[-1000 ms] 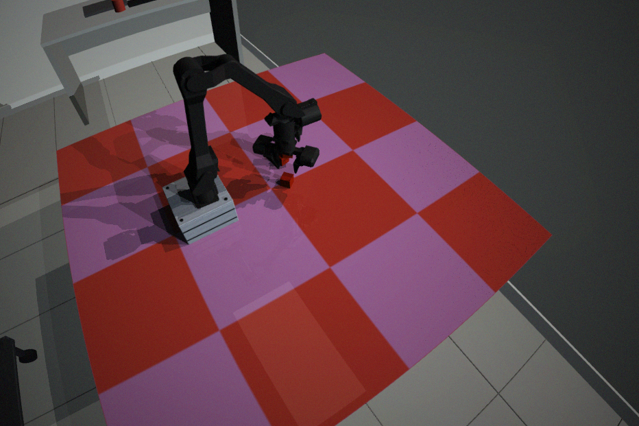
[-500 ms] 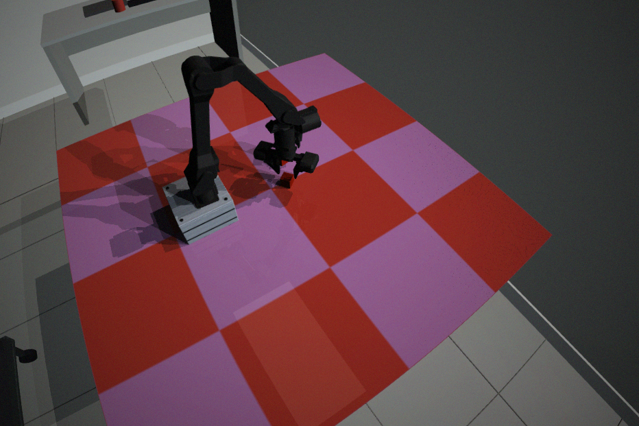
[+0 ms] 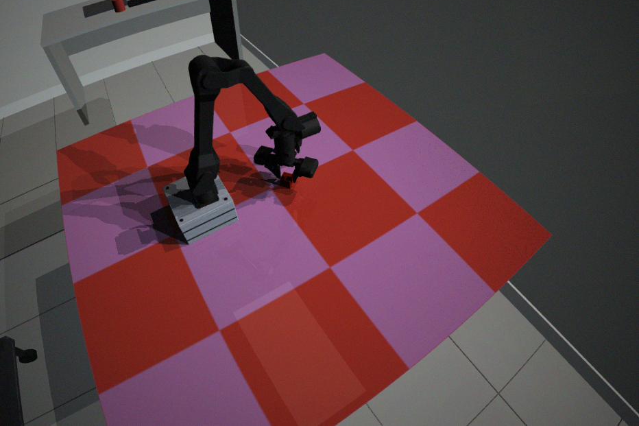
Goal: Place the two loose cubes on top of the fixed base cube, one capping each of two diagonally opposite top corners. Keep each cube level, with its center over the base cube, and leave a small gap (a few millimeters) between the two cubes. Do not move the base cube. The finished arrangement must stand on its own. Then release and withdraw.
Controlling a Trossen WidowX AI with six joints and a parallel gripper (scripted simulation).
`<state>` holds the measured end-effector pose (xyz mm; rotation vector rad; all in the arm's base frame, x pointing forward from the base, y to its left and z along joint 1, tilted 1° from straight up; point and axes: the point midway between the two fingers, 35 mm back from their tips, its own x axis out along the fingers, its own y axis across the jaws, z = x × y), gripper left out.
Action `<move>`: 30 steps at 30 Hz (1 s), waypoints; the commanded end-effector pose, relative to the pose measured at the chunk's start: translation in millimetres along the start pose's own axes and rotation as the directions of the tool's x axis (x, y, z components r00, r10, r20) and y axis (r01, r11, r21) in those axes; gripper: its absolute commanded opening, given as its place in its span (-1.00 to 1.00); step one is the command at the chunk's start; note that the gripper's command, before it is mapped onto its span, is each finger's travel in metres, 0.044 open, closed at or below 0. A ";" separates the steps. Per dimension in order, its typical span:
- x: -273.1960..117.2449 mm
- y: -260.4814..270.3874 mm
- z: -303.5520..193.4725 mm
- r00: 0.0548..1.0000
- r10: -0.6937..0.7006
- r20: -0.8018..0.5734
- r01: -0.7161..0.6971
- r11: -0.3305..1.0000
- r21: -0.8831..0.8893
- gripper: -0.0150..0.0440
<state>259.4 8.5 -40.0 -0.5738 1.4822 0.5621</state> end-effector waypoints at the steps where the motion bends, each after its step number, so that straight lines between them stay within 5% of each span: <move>1: 1.2 0.5 -0.3 1.000 0.002 0.001 -0.002 1.000 -0.006 -0.04; 30: -69.2 -3.9 4.7 1.000 0.001 0.002 -0.001 1.000 -0.006 -0.14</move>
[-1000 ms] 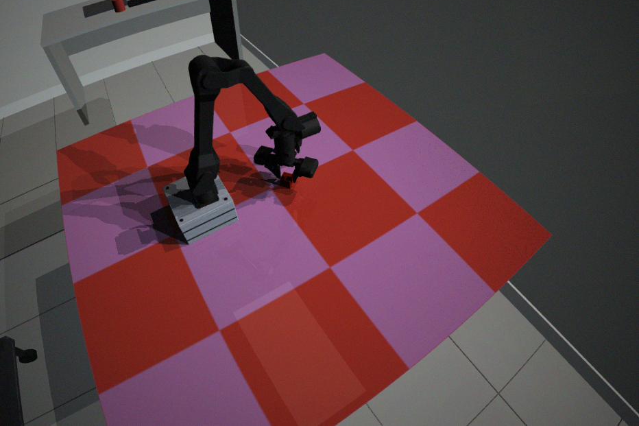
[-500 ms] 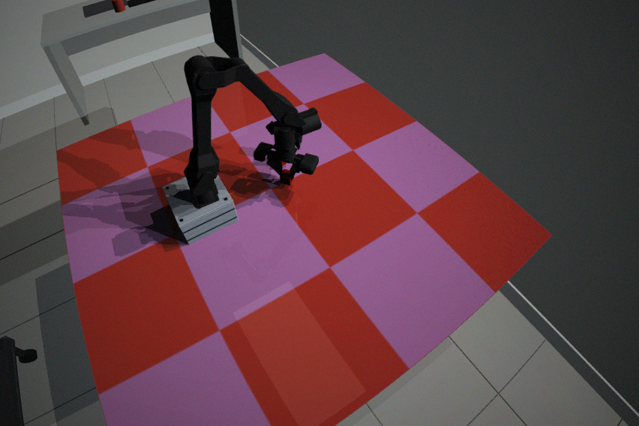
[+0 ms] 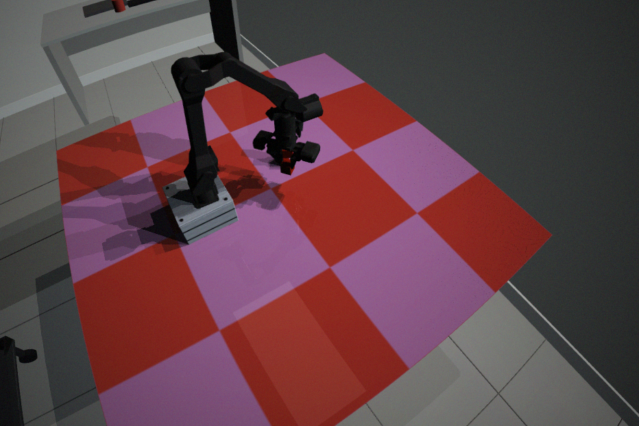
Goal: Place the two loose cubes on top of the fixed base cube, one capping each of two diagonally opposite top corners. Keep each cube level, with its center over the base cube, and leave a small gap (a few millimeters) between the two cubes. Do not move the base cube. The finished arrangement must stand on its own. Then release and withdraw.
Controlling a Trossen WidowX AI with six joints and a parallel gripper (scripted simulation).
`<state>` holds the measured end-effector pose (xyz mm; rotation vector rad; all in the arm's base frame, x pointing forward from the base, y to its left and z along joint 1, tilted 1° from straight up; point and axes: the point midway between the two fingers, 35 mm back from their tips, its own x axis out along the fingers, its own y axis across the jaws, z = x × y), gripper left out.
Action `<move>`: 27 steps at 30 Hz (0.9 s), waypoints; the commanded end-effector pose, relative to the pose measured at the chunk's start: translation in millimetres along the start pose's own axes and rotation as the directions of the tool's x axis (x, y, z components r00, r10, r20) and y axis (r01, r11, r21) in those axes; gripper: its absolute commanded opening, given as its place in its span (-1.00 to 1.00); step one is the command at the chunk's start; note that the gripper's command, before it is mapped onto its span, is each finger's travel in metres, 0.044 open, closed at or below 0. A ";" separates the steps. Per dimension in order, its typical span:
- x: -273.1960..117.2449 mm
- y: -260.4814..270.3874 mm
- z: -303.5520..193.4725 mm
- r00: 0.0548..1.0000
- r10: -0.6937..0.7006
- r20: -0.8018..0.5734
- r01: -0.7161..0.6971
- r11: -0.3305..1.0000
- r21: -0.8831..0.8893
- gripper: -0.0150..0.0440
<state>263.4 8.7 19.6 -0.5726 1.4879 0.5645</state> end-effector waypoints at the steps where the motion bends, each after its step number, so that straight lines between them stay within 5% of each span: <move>1: -12.8 -0.5 0.8 1.000 -0.003 0.006 0.003 1.000 -0.005 -0.14; 15: -49.4 3.3 -3.4 1.000 -0.002 0.006 0.002 1.000 -0.001 -0.14; 27: -47.2 17.0 17.1 1.000 -0.001 0.008 -0.001 0.956 0.295 -0.14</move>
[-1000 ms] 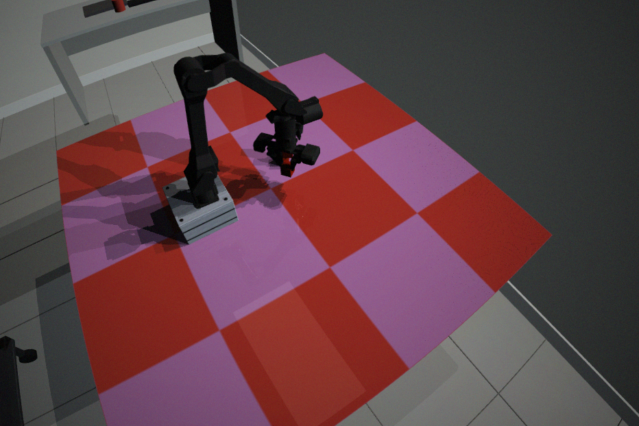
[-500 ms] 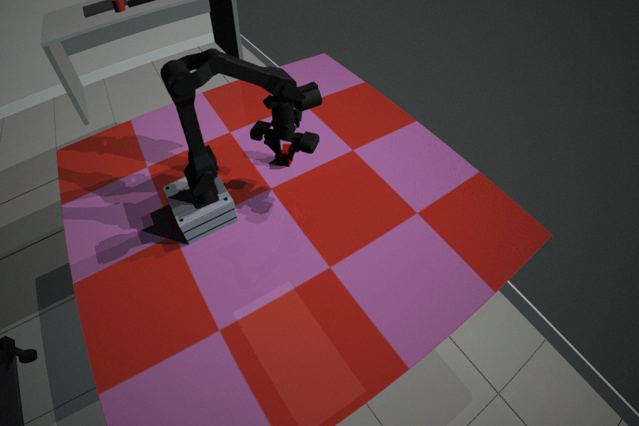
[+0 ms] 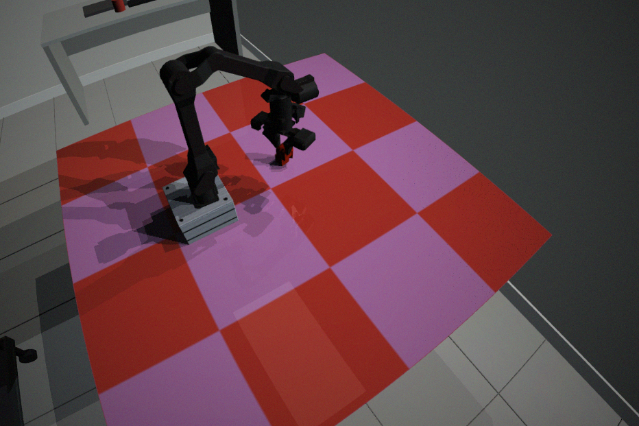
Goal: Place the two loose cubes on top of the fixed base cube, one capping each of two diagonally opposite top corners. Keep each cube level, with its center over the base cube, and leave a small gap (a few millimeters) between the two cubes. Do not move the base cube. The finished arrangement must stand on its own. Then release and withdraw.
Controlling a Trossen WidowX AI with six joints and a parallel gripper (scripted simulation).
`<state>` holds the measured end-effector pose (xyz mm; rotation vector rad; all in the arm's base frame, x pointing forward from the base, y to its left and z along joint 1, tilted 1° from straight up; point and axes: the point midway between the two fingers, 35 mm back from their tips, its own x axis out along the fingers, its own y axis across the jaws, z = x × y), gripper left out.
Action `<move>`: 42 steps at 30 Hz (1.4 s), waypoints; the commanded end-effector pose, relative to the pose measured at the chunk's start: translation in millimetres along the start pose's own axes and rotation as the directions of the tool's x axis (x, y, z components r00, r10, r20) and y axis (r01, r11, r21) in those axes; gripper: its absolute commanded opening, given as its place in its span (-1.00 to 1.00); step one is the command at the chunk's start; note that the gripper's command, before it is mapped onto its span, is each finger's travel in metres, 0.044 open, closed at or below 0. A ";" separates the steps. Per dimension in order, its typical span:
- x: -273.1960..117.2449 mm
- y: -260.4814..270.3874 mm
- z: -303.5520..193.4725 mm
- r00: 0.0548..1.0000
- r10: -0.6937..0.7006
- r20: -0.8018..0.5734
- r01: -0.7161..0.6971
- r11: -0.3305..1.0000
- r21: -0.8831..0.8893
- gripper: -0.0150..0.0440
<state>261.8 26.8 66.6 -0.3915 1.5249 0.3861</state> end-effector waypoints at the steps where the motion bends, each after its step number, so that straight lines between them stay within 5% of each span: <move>1: 0.0 5.7 6.7 1.000 0.001 0.005 -0.001 0.995 0.095 -0.14; 27: 6.1 55.2 39.0 1.000 0.005 0.007 -0.009 0.707 0.707 -0.14; 42: 9.2 75.7 48.2 1.000 0.007 0.008 -0.011 0.509 0.861 -0.14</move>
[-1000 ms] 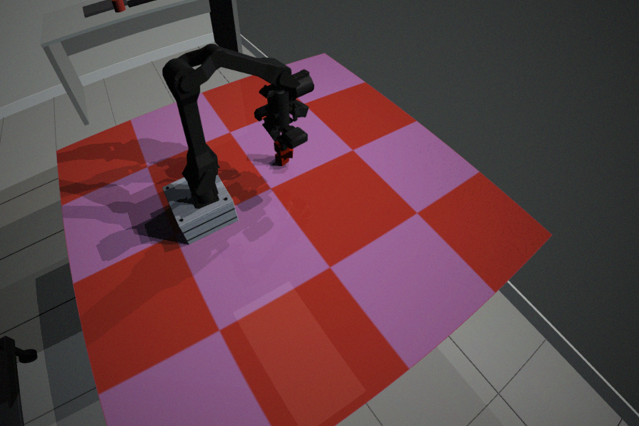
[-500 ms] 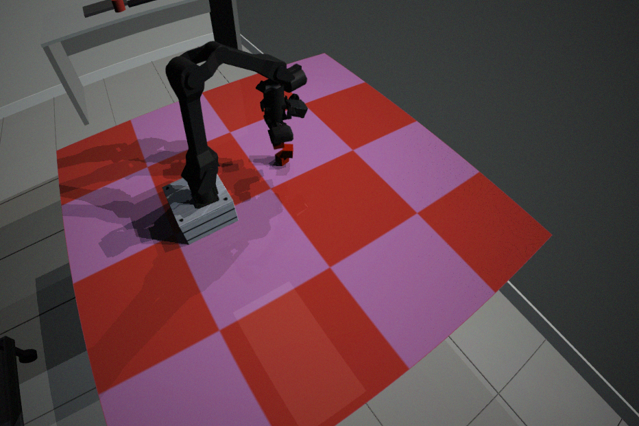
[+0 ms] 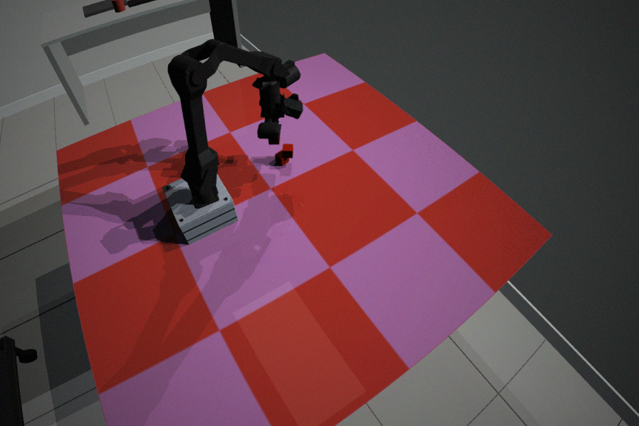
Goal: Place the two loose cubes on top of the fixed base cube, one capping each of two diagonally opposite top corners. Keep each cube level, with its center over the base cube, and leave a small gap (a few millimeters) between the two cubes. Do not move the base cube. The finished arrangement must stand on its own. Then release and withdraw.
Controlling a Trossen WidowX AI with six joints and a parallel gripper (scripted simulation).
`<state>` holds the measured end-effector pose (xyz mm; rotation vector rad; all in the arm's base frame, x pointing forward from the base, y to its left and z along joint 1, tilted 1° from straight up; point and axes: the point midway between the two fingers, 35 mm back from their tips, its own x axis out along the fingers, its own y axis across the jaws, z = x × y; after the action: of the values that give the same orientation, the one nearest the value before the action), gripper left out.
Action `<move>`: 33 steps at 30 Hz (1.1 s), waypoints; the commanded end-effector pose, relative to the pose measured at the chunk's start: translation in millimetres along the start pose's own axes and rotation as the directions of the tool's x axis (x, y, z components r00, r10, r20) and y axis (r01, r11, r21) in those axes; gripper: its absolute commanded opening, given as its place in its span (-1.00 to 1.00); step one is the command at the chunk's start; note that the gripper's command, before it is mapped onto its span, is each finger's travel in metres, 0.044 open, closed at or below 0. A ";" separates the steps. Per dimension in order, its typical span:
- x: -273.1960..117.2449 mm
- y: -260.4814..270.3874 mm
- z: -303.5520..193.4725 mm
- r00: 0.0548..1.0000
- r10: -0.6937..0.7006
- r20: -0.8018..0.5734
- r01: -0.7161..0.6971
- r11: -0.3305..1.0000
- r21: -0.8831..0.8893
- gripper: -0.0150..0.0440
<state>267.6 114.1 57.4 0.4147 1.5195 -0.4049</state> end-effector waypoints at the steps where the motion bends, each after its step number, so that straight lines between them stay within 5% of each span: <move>1: 1.5 2.4 -0.6 1.000 0.007 -0.002 -0.006 1.000 0.017 -0.14; 33: 58.1 3.1 -1.3 1.000 0.006 -0.002 -0.006 1.000 0.020 -0.14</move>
<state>270.0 117.1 6.3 0.4340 1.5108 -0.4164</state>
